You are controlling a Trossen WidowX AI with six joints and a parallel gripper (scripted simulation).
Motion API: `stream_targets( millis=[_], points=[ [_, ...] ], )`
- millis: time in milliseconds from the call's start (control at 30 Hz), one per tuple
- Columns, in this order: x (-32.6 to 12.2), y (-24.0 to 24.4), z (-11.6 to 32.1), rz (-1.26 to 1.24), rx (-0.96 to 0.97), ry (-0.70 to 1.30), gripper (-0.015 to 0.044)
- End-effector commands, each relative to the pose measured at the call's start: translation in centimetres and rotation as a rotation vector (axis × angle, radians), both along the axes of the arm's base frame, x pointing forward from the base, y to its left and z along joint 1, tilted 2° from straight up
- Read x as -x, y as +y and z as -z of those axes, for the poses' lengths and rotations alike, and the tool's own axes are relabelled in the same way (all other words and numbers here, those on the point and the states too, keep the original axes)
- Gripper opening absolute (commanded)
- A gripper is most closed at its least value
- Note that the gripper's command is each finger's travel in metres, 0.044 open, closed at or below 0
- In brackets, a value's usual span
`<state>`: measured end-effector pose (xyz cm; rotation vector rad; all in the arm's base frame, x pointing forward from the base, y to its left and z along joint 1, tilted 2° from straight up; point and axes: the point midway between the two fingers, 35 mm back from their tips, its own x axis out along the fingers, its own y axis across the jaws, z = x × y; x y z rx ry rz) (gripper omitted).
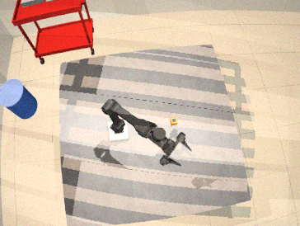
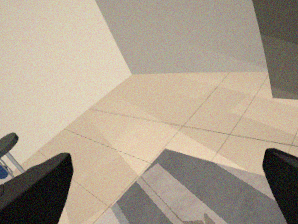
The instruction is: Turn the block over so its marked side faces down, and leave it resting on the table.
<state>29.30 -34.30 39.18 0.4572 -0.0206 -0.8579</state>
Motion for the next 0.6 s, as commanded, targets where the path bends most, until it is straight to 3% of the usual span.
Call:
stream_targets(
  millis=[0, 267, 567],
  points=[
    [-4.1, 2.2, 5.0, -0.116, -0.095, 0.159, 0.044],
    [-10.1, 10.4, 14.3, -0.371, -0.263, 0.491, 0.044],
    [-11.7, 21.2, 23.7, -0.681, -0.366, 0.944, 0.044]
  ],
)
